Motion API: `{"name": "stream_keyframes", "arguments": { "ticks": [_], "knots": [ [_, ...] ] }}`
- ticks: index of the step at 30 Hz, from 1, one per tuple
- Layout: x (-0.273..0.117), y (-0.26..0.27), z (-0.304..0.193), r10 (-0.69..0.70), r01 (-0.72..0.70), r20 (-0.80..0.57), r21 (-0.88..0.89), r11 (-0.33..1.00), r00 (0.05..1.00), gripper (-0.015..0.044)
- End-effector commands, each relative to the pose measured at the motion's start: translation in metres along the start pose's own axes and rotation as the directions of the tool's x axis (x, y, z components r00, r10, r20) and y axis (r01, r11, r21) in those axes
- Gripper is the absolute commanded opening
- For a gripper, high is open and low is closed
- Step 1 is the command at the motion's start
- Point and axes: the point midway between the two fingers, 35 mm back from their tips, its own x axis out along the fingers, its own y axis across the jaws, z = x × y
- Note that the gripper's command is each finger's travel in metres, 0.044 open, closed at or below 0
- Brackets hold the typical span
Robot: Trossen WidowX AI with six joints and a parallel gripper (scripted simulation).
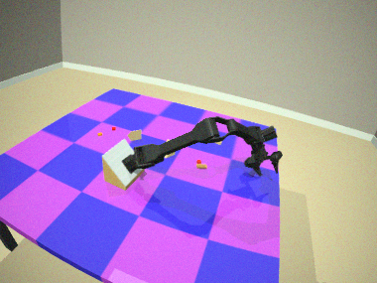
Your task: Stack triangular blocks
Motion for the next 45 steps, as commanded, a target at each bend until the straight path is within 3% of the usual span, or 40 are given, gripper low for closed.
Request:
{"name": "stream_keyframes", "arguments": {
  "ticks": [1,12,23,35,45],
  "knots": [
    [-0.038,-0.055,-0.032,-0.110,0.104,-0.103,-0.069,0.992,0.989,0.0440],
    [-0.138,-0.183,-0.075,-0.387,0.317,-0.245,-0.280,0.906,0.889,0.0440],
    [-0.262,-0.298,-0.061,-0.629,0.444,-0.242,-0.528,0.724,0.739,0.0440],
    [-0.394,-0.390,0.026,-0.773,0.457,-0.090,-0.762,0.459,0.627,0.0440],
    [-0.475,-0.427,0.148,-0.743,0.374,0.078,-0.896,0.240,0.664,0.0440]
  ]
}}
